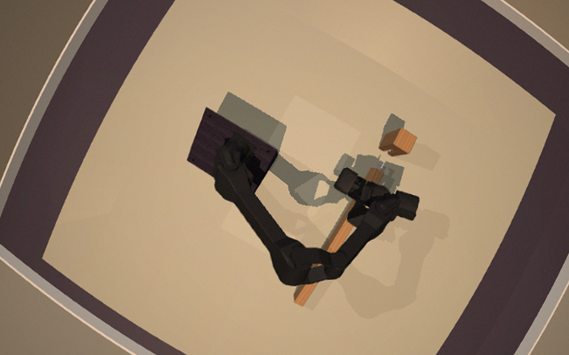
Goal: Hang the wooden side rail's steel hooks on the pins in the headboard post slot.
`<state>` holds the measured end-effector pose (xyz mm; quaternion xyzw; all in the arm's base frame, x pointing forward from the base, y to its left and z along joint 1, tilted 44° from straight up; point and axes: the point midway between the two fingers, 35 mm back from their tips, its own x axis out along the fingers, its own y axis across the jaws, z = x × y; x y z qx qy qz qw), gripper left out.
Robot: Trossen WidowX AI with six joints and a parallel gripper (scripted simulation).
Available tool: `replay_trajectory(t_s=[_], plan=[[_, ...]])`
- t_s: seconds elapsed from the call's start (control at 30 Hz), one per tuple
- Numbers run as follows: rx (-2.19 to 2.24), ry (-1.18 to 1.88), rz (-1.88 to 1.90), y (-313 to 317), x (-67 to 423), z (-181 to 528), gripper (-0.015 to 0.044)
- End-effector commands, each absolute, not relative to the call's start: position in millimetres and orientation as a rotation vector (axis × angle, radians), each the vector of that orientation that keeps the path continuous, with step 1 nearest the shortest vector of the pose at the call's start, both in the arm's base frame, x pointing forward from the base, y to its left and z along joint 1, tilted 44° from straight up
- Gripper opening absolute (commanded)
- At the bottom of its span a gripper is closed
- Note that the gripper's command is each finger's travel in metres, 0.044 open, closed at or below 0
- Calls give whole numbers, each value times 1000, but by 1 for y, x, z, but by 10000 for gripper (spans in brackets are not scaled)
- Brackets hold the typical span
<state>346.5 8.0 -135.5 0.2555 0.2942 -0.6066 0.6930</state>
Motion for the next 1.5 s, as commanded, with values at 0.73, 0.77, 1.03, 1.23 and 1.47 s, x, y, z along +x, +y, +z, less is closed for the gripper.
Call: replay_trajectory(t_s=[0.73, 0.77, 1.03, 1.23, 1.47], plan=[[586, 649, -1343, 17, 350, -129, 0], [586, 649, -1343, 17, 350, -129, 0], [587, 649, -1343, 18, 349, -128, 0], [587, 649, -1343, 18, 349, -127, 0], [587, 649, -1343, 19, 349, -127, 0]])
